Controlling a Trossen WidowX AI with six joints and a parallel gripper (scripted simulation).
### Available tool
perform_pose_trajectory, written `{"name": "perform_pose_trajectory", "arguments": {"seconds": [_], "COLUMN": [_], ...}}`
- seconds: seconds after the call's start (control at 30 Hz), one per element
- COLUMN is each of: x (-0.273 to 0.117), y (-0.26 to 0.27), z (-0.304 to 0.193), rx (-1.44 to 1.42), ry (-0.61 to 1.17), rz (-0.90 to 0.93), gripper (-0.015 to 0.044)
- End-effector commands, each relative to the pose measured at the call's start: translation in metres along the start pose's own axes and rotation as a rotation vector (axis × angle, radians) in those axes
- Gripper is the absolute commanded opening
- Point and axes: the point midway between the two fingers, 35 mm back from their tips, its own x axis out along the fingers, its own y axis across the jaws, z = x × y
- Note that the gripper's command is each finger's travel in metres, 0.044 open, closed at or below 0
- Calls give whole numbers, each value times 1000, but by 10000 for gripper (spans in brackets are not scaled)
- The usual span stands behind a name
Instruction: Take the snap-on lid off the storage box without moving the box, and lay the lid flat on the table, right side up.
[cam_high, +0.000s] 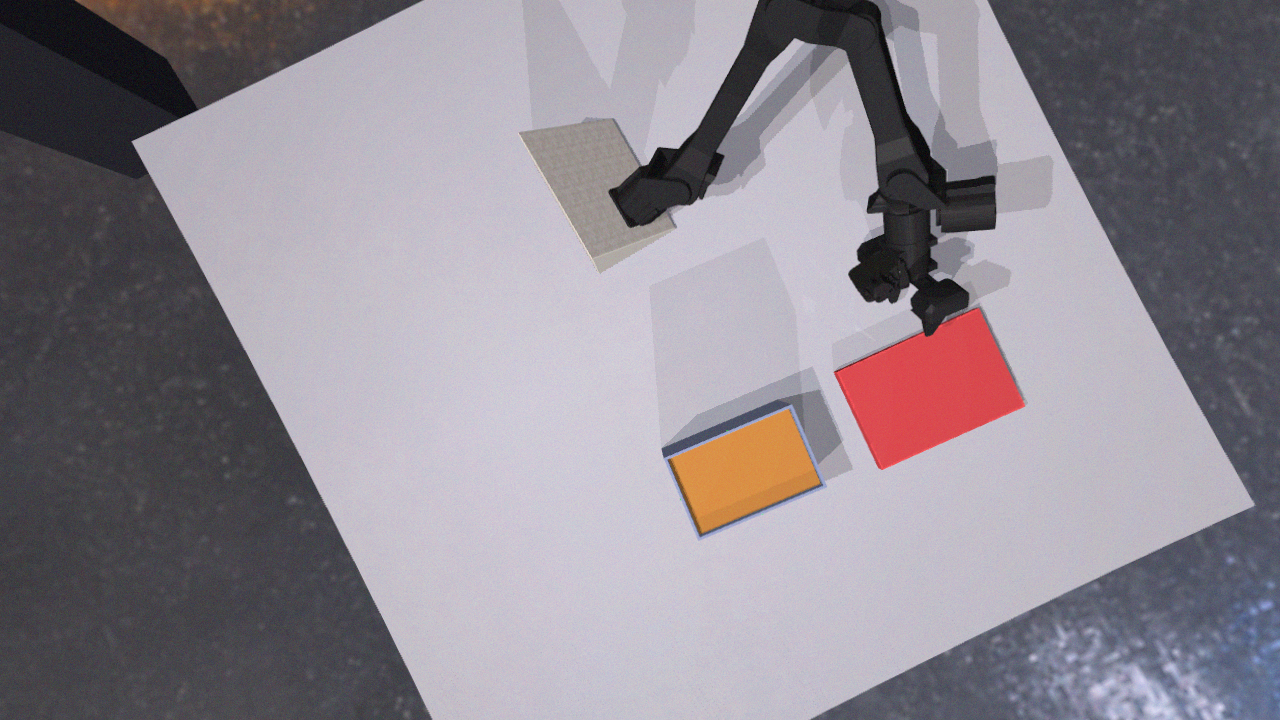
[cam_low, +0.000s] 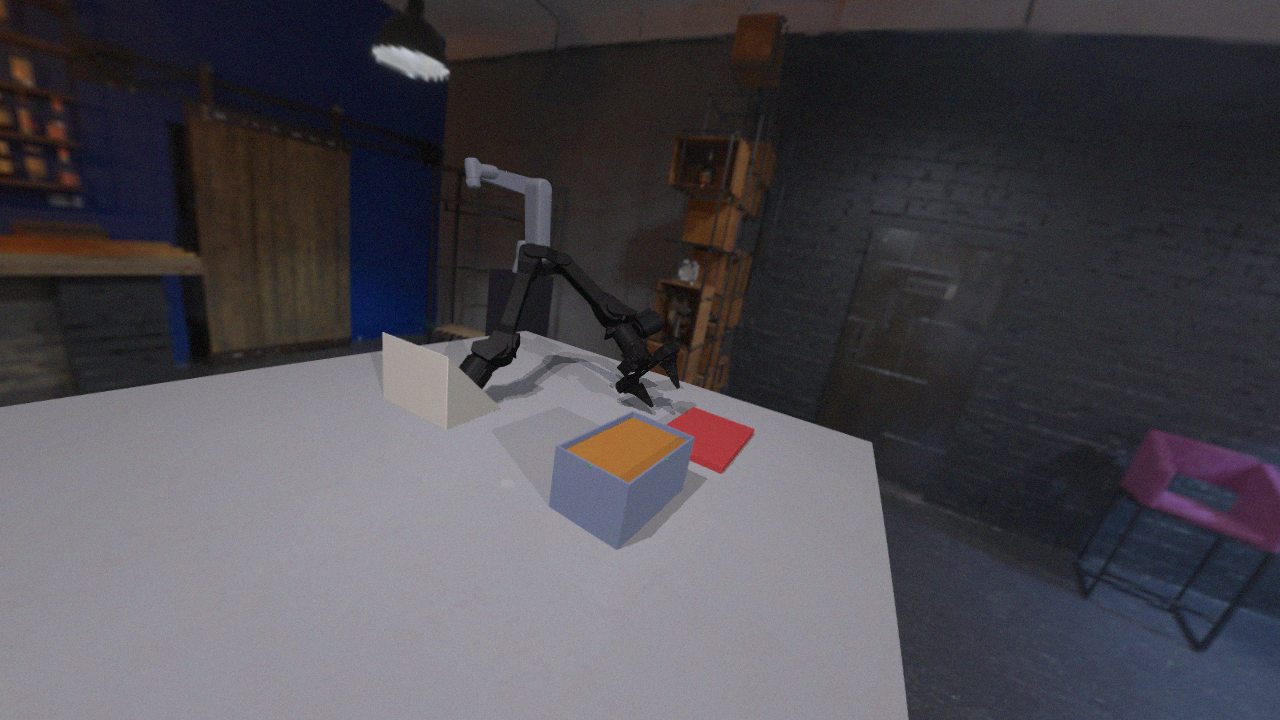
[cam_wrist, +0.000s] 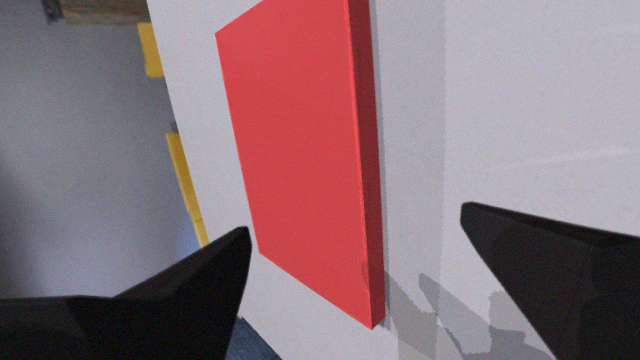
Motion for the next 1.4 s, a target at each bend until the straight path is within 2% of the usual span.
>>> {"name": "perform_pose_trajectory", "arguments": {"seconds": [0.0, 0.3, 1.37], "x": [-7, -20, -70], "y": [-6, -17, 18], "z": [2, 2, -1], "rx": [4, 4, 2], "ry": [-7, -7, -9], "rz": [1, 1, 1], "gripper": [440, 440, 440]}}
